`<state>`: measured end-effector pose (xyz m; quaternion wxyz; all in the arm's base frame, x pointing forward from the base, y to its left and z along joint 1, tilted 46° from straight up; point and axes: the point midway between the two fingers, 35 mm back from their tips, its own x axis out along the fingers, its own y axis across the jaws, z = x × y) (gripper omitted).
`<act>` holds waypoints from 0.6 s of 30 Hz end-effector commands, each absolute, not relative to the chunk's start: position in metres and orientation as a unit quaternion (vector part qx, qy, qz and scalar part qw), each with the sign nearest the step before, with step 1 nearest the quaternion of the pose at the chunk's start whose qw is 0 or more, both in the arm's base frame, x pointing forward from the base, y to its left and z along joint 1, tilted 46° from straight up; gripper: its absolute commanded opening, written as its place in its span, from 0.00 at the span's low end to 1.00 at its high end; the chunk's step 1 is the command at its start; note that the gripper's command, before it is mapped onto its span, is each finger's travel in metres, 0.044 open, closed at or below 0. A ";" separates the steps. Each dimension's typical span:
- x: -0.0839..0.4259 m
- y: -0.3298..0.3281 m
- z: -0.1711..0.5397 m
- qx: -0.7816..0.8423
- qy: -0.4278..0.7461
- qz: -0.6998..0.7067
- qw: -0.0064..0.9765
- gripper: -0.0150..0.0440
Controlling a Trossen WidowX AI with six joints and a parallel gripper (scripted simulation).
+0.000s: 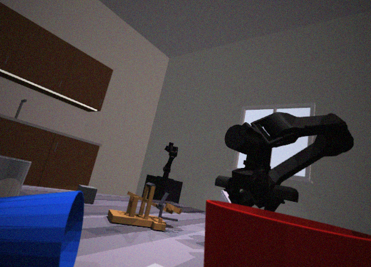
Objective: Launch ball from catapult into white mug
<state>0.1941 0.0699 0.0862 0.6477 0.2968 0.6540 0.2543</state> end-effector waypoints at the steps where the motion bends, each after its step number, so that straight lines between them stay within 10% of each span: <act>1: 0.191 0.074 0.087 0.298 0.652 0.257 0.648 0.76; 18: 0.192 0.096 0.065 0.297 0.652 0.257 0.649 0.76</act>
